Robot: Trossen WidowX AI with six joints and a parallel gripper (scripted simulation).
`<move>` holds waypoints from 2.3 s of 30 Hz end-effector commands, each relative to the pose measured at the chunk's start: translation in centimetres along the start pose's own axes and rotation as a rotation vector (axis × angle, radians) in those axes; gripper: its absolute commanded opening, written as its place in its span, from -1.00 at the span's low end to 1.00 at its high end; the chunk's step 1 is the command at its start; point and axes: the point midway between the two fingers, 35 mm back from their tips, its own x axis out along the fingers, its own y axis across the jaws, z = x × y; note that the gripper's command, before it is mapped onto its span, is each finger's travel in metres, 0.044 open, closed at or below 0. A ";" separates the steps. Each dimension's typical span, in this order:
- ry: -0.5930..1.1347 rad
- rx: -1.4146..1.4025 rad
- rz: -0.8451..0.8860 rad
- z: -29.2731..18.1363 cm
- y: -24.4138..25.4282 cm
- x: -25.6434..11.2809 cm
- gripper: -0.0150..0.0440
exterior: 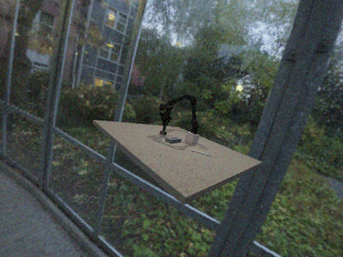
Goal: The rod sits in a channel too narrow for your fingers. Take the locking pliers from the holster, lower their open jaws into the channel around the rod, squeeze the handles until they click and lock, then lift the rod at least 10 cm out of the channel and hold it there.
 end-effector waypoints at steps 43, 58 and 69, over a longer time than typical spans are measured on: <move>0.000 -0.004 -0.006 0.0 -0.1 0.1 0.68; 0.000 -0.004 -0.006 0.0 -0.1 0.1 0.59; 0.000 -0.002 0.006 0.1 -0.2 -1.7 0.59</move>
